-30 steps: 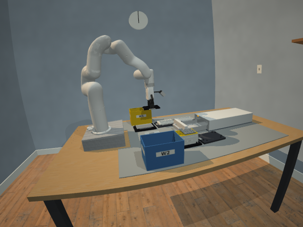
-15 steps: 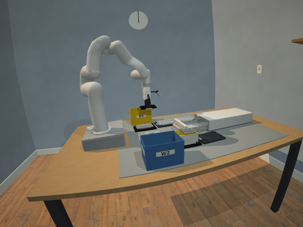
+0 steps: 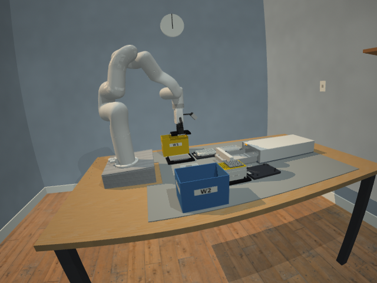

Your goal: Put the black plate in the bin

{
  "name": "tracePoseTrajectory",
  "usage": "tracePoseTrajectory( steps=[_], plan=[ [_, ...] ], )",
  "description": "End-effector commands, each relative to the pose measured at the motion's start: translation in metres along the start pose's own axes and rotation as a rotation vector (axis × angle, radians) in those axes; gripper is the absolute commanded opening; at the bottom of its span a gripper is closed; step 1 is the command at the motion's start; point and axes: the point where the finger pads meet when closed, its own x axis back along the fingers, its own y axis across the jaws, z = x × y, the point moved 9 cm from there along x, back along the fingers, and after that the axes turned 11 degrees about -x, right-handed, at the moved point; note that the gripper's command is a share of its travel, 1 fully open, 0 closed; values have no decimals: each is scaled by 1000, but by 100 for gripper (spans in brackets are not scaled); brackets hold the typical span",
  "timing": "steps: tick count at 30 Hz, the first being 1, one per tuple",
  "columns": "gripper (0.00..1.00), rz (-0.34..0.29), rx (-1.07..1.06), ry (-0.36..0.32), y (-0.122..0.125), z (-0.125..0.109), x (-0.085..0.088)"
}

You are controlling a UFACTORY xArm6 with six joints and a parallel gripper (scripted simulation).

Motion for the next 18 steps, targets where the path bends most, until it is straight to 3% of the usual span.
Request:
tracePoseTrajectory(
  steps=[1, 18],
  plan=[
    [0, 3, 0, 3, -10, -8, 2],
    [0, 3, 0, 3, -37, -37, 2]
  ],
)
